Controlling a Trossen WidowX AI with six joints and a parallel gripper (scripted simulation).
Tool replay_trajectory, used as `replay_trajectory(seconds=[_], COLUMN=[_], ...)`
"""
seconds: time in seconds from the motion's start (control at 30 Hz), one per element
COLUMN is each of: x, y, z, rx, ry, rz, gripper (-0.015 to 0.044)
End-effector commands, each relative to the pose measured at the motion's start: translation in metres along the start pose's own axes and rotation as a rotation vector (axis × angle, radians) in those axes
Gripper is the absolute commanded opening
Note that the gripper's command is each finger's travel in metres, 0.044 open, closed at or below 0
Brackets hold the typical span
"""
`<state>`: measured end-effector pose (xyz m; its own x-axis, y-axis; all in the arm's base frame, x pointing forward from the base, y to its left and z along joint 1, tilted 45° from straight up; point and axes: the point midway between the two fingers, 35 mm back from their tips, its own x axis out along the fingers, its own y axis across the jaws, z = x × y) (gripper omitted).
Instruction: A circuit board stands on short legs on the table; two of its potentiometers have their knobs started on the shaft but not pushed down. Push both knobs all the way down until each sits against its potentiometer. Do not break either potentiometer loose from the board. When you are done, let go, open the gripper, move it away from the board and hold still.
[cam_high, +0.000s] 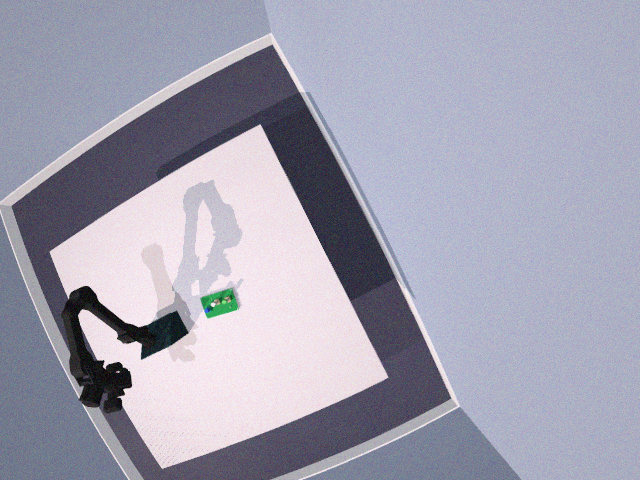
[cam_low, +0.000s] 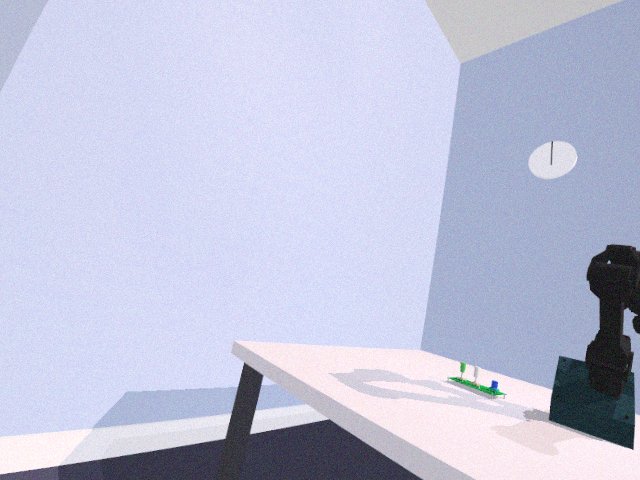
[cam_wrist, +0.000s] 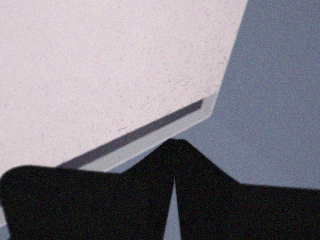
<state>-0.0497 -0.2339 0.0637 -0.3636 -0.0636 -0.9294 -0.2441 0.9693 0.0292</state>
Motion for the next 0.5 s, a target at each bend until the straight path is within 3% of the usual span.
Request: replay_trajectory(seconds=[0.0,0.47], x=[-0.008,-0.044], y=[-0.018,-0.038], z=[0.033,0.171], rx=[0.008,-0.016], ry=[-0.083,-0.343], rz=[-0.027,0.015], gripper=[0.0000,0.0000])
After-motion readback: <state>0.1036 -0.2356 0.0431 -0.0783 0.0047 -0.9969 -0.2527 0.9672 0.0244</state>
